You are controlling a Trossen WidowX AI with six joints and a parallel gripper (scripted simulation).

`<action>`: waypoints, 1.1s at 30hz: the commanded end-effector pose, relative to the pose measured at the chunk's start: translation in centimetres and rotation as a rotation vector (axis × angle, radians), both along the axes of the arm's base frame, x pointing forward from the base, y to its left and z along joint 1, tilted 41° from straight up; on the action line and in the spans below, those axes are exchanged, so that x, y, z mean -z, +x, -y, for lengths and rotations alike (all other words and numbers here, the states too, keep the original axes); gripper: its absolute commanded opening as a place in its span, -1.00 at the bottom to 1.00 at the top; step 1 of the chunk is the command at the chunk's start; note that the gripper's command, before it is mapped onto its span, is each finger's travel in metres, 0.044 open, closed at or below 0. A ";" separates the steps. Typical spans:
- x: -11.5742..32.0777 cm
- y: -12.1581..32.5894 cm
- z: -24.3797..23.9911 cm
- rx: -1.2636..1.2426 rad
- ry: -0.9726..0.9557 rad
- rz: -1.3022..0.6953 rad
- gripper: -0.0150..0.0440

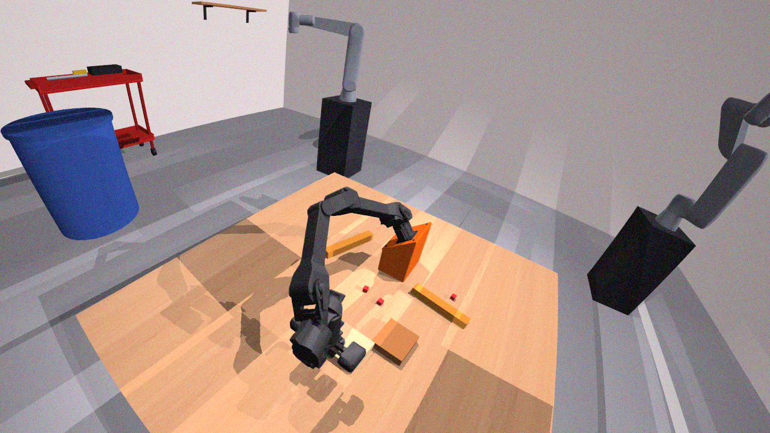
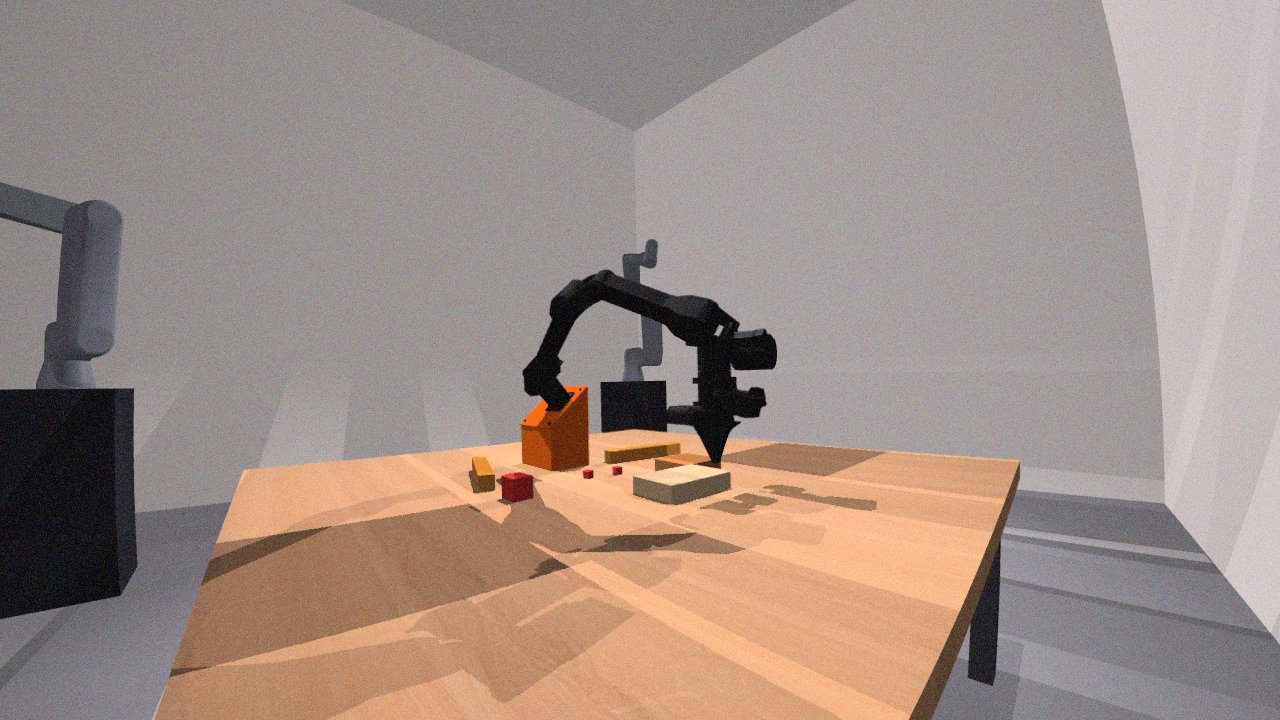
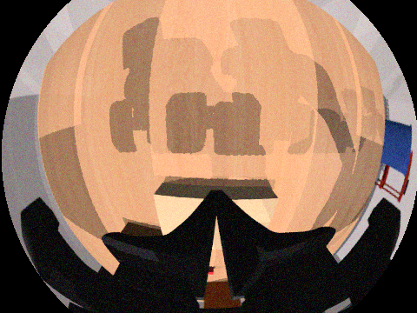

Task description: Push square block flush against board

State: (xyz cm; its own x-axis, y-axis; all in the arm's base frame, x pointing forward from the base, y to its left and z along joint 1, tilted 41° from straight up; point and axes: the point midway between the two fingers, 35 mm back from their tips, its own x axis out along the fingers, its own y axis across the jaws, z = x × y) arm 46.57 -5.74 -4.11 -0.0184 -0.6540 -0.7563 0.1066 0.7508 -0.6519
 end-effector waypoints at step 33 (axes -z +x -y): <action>4.1 -1.2 3.9 0.024 -0.001 0.020 -0.49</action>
State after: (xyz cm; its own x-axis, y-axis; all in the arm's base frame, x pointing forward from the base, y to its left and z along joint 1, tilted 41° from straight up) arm 45.65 -9.60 -8.22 -0.0182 -0.6530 -0.7572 0.1391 0.7483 -0.6486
